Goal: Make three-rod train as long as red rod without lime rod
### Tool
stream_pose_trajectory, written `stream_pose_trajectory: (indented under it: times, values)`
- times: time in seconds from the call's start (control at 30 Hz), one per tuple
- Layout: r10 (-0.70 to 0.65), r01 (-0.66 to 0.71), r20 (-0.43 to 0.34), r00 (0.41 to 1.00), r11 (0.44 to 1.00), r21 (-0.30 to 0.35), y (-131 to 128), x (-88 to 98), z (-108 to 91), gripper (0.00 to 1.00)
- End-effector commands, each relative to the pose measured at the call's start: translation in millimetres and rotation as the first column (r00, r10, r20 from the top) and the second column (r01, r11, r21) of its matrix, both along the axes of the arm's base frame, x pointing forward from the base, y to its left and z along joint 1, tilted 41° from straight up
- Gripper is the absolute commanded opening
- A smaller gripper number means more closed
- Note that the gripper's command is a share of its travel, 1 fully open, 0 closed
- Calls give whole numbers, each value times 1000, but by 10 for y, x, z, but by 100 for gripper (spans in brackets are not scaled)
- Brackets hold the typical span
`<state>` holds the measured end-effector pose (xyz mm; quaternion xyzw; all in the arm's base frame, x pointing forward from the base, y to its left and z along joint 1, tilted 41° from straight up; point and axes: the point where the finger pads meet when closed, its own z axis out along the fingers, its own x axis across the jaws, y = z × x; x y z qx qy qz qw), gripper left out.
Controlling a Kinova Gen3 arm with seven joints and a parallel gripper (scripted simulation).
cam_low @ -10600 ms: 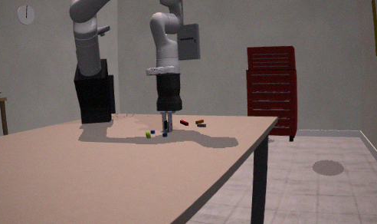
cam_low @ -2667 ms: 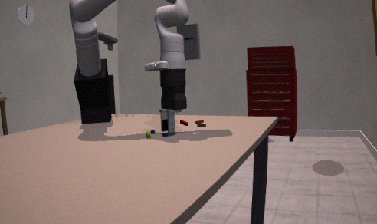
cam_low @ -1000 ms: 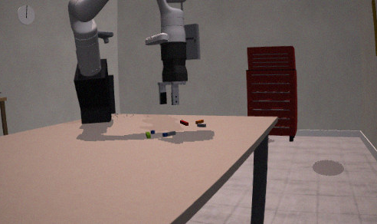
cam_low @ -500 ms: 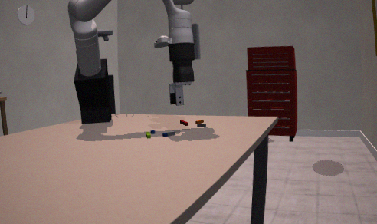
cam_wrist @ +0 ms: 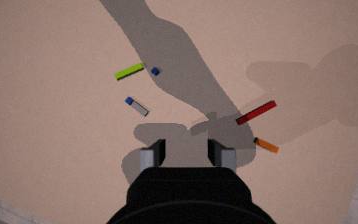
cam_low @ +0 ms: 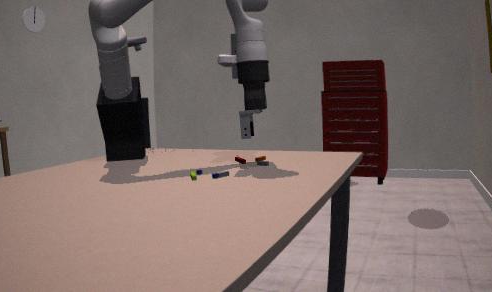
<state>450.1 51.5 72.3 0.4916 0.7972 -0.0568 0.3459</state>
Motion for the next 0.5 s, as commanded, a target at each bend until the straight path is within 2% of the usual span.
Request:
stream_pose_trajectory:
  times: [0.0, 0.23, 0.3, 0.47]
  values:
    - [-152, 150, 56, 987, 988, 41, 90, 36, -83, 100]
    - [-312, 289, 121, 942, 941, 175, 360, 91, -258, 100]
    - [-312, 289, 121, 942, 941, 175, 360, 91, -258, 100]
    - [-383, 344, 140, 913, 908, 239, 493, 115, -344, 100]
